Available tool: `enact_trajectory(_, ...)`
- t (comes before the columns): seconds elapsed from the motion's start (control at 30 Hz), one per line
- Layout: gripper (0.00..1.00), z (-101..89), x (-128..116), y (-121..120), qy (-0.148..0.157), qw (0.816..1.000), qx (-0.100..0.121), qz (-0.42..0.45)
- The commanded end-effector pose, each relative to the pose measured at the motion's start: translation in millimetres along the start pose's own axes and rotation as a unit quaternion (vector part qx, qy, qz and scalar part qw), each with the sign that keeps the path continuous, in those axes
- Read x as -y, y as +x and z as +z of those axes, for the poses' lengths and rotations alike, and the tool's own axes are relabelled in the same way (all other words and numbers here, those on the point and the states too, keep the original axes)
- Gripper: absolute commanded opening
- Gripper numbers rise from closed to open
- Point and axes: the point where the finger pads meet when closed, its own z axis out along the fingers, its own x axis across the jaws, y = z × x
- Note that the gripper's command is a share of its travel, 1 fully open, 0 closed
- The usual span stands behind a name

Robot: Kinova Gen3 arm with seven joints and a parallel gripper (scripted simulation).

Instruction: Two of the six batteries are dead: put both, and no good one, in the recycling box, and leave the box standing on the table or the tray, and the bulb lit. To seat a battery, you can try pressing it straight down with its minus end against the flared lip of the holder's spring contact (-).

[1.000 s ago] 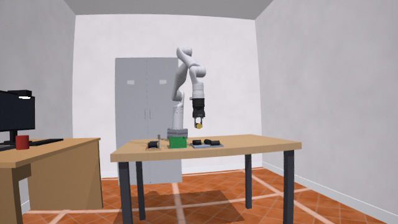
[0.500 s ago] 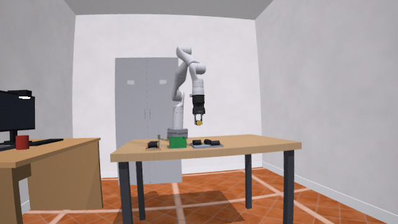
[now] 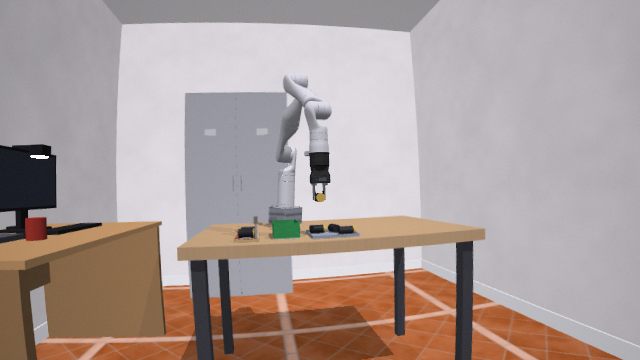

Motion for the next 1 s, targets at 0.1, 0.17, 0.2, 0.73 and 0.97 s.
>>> enact_trajectory(0.1,0.57,-1.1,-0.7,-0.2,-0.001,1.0,0.0,-0.012)
enact_trajectory(0.17,0.57,-1.1,-0.8,-0.2,-0.001,1.0,0.0,-0.021)
enact_trajectory(0.2,0.57,-1.1,-0.8,-0.2,-0.001,1.0,0.0,-0.026)
enact_trajectory(0.73,0.57,-1.1,-0.8,-0.2,-0.001,0.993,0.0,-0.121)
enact_trajectory(0.97,0.57,-1.1,-0.7,-0.2,-0.001,0.983,0.0,-0.186)
